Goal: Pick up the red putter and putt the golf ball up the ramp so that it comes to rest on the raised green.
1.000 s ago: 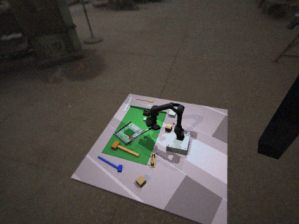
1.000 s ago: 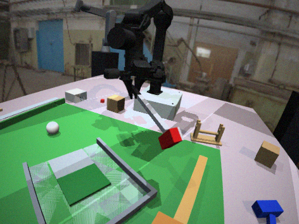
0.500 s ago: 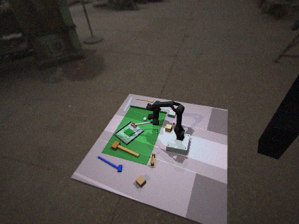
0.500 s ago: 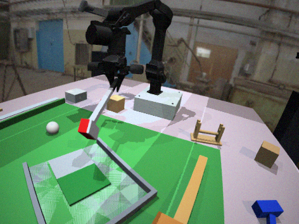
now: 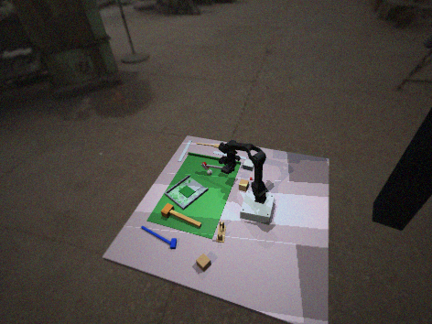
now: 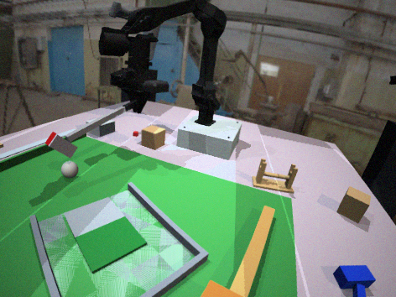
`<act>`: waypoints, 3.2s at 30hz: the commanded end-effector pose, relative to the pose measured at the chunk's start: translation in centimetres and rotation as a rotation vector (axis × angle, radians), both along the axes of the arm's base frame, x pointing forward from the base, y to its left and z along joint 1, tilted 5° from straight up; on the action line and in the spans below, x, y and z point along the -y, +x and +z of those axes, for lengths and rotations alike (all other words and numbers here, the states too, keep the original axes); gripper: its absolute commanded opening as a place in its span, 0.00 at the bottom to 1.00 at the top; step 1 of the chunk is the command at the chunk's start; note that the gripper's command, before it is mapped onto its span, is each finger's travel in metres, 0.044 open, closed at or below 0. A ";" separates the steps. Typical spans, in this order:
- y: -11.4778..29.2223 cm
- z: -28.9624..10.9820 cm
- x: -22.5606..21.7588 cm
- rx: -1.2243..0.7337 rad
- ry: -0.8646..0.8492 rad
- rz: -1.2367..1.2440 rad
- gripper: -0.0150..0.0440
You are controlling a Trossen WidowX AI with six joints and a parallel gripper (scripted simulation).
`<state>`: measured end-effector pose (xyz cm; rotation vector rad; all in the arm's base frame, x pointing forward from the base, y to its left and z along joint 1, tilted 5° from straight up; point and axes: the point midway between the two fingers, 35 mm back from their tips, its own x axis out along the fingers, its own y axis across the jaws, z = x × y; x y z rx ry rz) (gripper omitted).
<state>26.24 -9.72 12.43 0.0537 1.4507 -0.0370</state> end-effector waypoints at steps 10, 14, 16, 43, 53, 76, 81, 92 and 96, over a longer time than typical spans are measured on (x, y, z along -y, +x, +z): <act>-1.0 -0.1 3.1 -0.018 0.002 -0.224 0.25; -0.8 -1.5 3.1 -0.018 0.002 -0.224 0.25; -0.7 -2.4 3.1 -0.018 0.002 -0.224 0.25; -0.4 -6.3 3.1 -0.022 0.007 -0.220 0.25; -0.5 -6.4 3.3 -0.021 0.006 -0.220 0.25; 2.2 -6.5 -3.9 -0.020 0.009 -0.225 0.25; 2.6 -6.4 -7.3 -0.016 0.012 -0.223 0.25; 2.2 -1.3 -7.4 -0.016 0.012 -0.223 0.25; 2.1 -1.3 -7.4 -0.018 0.017 -0.219 0.25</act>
